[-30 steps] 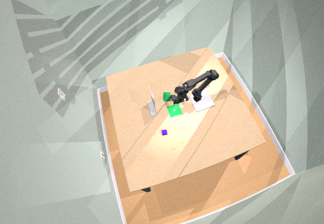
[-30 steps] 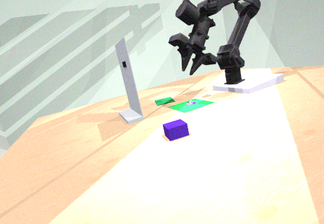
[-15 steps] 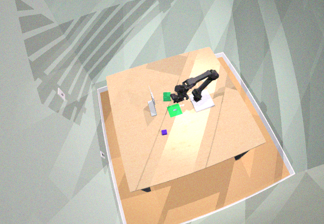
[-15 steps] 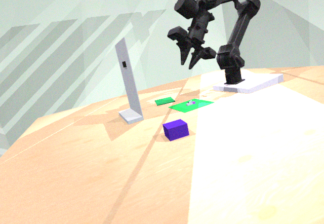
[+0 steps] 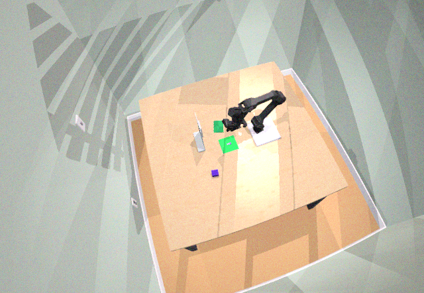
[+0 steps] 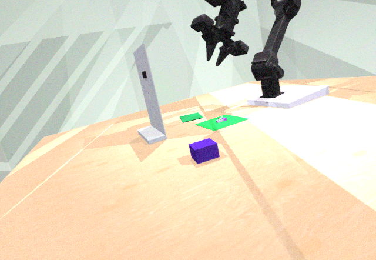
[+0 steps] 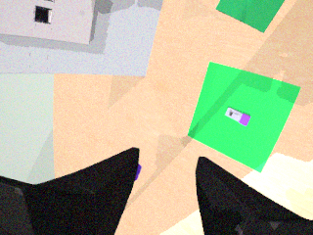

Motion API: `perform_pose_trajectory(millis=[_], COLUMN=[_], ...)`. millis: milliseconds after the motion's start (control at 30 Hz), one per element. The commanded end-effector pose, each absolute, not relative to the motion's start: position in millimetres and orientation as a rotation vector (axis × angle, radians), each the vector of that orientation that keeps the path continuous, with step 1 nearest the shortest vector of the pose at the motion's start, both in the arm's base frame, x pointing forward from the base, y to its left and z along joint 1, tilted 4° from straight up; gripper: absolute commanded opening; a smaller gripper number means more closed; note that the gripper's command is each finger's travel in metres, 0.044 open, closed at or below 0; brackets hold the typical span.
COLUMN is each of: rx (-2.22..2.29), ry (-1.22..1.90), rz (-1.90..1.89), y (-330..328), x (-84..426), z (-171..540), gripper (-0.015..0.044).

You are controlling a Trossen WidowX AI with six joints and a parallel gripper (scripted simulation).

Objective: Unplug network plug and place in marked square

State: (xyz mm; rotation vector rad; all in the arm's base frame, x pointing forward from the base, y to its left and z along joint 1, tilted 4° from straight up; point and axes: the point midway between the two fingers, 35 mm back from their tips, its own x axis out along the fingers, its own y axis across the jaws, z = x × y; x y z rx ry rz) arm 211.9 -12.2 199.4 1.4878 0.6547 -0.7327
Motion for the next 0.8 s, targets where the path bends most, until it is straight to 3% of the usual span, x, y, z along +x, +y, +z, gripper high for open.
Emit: perform_pose_trajectory(millis=[0, 500, 767], rx=[1.485, 1.484, 1.484], ry=[0.659, 0.661, 0.661], rz=[-0.725, -0.722, -0.722], y=[-11, -11, -11], x=[211, 204, 204], z=[214, 250, 250], gripper=[0.0156, 0.0156, 0.0366])
